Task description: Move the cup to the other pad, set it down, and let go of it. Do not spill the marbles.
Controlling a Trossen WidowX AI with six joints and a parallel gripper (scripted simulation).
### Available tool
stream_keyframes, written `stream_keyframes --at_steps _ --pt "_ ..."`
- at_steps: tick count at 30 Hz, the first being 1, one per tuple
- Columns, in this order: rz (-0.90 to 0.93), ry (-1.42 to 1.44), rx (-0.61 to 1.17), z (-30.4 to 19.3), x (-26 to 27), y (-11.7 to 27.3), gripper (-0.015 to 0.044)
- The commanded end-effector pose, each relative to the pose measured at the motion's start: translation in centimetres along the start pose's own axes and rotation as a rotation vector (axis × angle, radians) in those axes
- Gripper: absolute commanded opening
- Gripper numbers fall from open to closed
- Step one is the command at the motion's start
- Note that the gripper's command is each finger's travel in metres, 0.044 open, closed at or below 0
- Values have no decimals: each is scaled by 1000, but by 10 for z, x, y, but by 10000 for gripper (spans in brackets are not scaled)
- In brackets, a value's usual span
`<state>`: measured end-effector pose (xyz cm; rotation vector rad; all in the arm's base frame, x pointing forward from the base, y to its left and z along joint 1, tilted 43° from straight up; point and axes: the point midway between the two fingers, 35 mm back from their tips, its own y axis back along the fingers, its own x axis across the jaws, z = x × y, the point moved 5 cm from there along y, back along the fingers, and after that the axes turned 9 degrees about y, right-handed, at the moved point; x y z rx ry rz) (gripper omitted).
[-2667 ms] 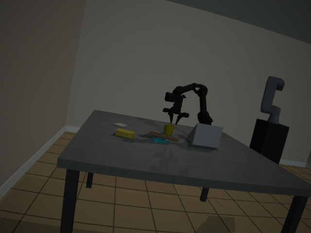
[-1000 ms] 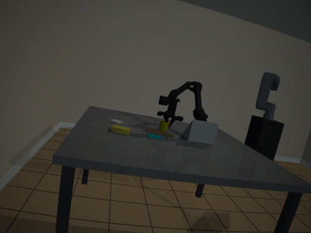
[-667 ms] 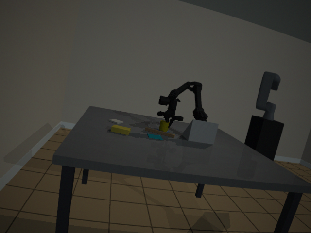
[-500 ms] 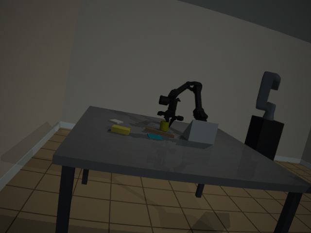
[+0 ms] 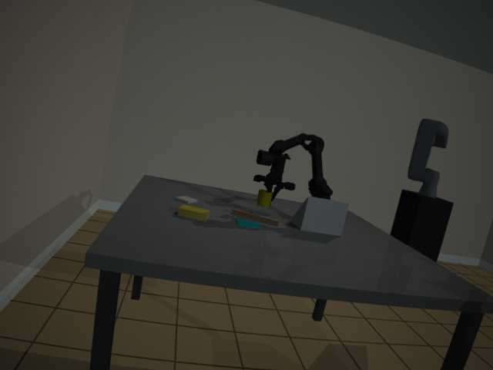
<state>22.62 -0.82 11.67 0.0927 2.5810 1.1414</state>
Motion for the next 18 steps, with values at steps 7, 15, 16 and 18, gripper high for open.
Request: stream_keyframes --at_steps 7,15,16,18 --pt "0 0 0 0 0 0 0" --pt "0 0 0 0 0 0 0" --pt "0 0 0 0 0 0 0" --pt "0 0 -1 2 0 0 0"
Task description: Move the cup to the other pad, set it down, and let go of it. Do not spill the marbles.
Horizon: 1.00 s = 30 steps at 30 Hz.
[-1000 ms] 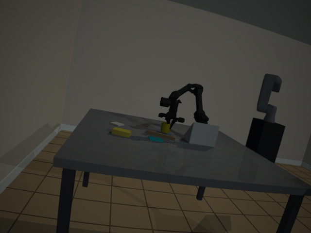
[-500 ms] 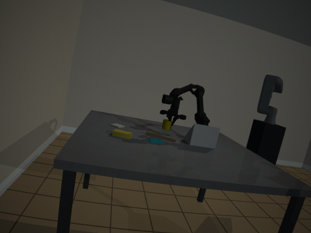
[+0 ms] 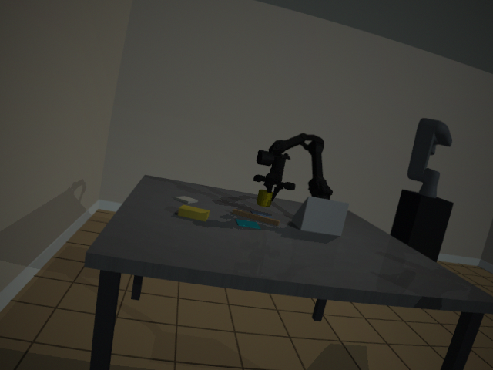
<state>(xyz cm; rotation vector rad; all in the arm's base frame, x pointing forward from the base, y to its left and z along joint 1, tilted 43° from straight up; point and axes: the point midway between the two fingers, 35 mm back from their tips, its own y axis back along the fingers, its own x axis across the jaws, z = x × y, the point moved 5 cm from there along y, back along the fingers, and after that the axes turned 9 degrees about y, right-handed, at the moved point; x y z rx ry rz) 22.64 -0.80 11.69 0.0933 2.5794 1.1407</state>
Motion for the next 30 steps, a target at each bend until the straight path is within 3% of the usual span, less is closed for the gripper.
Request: stream_keyframes --at_steps 1,30 --pt "0 1 -1 3 0 0 0" --pt "2 -5 -8 56 -5 2 0"
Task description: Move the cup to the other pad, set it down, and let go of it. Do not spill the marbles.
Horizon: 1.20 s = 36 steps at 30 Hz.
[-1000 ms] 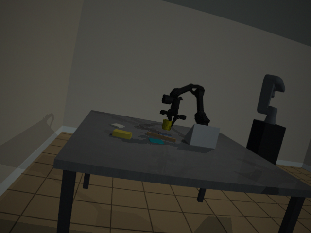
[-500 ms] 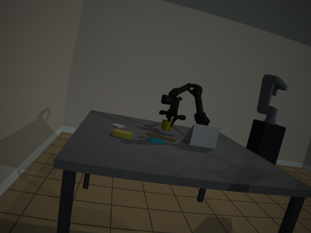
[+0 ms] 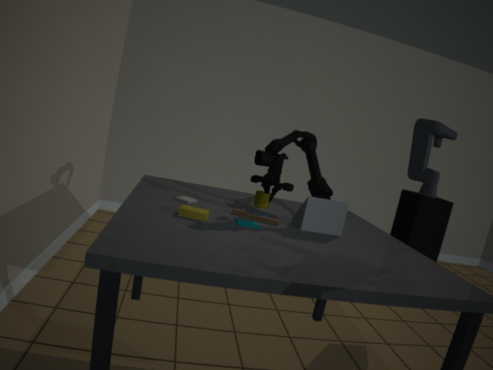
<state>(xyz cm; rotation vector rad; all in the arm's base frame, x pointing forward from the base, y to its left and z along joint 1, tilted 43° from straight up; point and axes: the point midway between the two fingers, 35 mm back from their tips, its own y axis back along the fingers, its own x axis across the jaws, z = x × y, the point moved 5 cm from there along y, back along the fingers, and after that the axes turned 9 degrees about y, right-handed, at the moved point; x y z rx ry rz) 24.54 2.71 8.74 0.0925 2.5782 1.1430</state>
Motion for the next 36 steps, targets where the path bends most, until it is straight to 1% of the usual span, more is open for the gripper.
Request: stream_keyframes --at_steps 1,36 --pt "2 -5 -6 8 -1 1 0" --pt "2 -8 -10 72 -7 3 0"
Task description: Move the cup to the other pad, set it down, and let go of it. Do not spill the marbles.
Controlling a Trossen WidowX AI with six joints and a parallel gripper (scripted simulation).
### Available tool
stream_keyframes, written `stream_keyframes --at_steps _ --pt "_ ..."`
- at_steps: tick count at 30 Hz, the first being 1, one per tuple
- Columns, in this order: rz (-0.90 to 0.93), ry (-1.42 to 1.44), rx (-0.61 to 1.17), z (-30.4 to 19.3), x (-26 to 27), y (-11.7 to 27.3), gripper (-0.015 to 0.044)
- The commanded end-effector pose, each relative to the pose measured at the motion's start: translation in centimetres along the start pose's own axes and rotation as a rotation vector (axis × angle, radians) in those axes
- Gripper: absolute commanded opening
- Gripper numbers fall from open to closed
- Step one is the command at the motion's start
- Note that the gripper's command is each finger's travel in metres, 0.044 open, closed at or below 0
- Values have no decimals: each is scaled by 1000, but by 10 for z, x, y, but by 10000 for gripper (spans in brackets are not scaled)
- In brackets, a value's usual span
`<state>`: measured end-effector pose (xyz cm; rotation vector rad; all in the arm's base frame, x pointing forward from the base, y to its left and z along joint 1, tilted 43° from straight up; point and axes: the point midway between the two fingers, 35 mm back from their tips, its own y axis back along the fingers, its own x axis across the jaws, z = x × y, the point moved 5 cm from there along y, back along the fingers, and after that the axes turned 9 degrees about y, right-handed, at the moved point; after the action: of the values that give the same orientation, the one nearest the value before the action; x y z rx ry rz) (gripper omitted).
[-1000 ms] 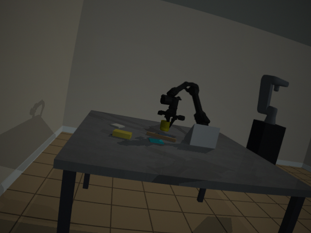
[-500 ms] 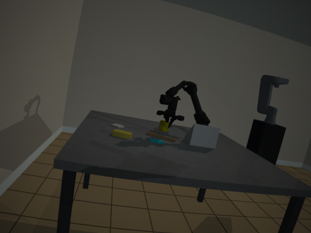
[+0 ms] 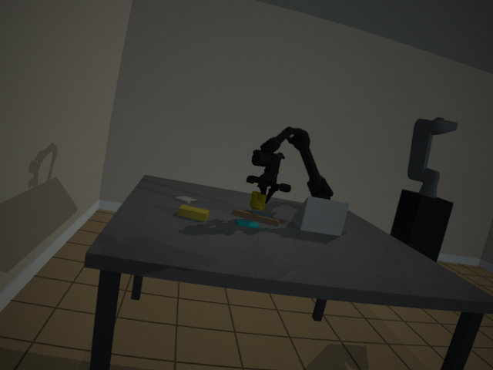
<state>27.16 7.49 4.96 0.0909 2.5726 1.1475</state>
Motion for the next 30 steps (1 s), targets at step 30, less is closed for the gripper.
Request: stream_keyframes --at_steps 30 --pt "3 -6 -8 62 -5 3 0"
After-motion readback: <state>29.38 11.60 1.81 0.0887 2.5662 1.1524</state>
